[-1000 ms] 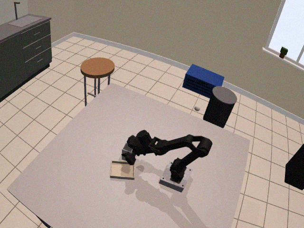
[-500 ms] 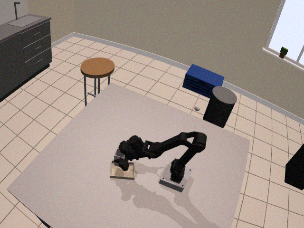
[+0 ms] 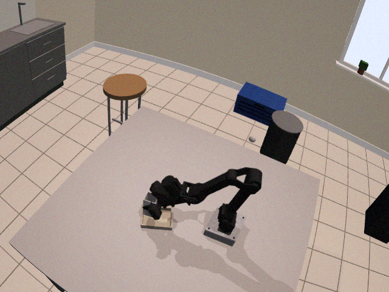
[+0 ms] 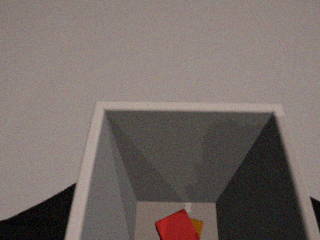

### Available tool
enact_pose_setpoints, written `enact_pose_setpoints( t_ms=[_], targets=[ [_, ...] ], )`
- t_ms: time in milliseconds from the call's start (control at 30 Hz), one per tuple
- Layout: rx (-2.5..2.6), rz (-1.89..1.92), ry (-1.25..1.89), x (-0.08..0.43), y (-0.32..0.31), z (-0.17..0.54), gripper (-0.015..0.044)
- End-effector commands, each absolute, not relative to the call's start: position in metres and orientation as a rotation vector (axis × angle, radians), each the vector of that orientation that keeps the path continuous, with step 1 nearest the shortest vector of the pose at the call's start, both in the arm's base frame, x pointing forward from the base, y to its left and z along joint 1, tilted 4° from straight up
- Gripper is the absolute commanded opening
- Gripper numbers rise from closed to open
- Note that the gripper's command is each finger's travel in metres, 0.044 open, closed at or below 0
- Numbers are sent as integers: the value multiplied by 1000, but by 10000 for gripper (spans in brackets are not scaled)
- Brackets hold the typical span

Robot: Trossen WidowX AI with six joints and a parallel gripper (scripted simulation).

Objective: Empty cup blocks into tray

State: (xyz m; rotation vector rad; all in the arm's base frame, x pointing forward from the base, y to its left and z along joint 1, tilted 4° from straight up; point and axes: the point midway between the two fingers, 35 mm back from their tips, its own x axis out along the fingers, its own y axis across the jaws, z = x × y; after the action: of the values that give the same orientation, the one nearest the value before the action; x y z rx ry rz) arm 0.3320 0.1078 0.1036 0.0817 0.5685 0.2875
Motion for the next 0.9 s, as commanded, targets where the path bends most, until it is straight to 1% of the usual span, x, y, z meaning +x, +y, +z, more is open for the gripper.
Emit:
enact_pose_setpoints(
  t_ms=[0, 867],
  targets=[
    [166, 260, 575, 334, 108, 104, 0],
    [715, 90, 638, 336, 110, 100, 0]
  ],
)
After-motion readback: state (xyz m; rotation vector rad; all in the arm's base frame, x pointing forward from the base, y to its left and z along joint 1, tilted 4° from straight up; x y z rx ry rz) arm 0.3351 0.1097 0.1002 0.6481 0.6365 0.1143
